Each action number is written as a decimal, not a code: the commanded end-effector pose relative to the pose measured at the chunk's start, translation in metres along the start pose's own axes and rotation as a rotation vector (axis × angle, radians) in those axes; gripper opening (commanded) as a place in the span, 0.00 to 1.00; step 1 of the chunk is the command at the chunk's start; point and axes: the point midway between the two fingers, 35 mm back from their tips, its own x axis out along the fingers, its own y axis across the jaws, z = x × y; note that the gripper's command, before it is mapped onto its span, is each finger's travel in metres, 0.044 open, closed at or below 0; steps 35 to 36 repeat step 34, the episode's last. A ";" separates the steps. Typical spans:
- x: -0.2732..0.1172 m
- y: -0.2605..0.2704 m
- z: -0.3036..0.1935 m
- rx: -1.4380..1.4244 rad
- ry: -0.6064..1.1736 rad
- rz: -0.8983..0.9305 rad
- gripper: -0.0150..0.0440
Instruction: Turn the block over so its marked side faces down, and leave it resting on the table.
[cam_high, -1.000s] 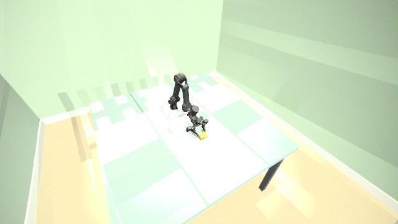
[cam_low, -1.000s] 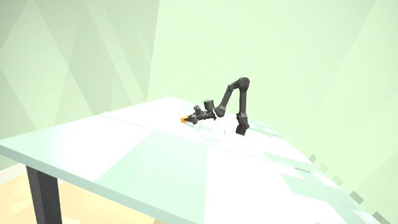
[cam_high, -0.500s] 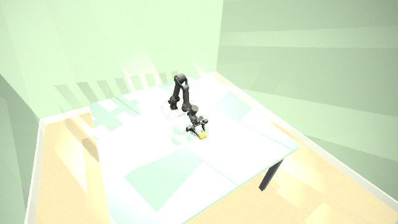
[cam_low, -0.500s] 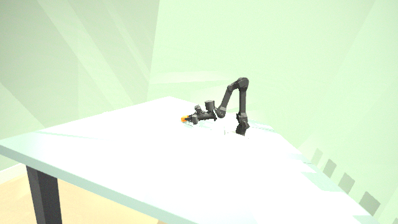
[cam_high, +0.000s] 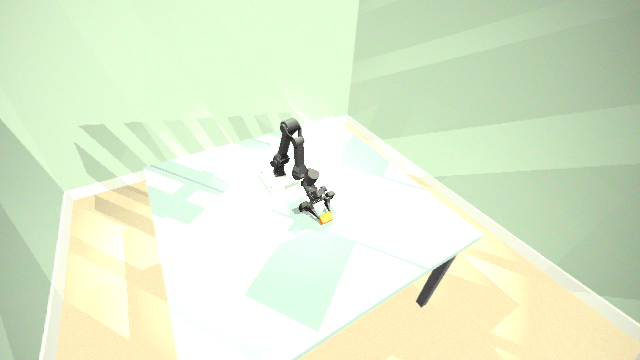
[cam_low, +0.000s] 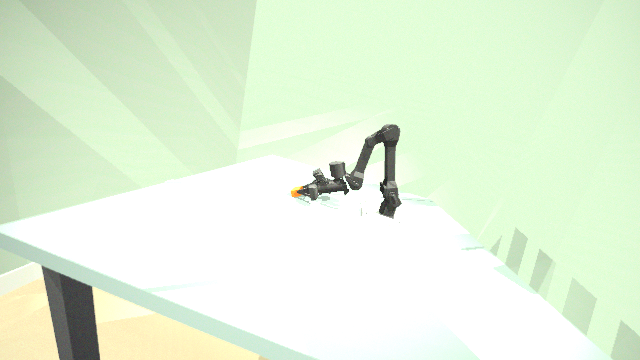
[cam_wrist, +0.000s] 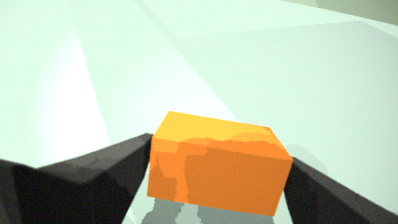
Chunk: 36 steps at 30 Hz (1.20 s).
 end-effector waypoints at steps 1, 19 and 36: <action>0.000 -0.001 0.000 -0.004 -0.001 -0.004 0.92; 0.000 -0.001 0.000 -0.004 -0.001 -0.004 1.00; 0.000 -0.001 0.000 -0.004 -0.001 -0.004 1.00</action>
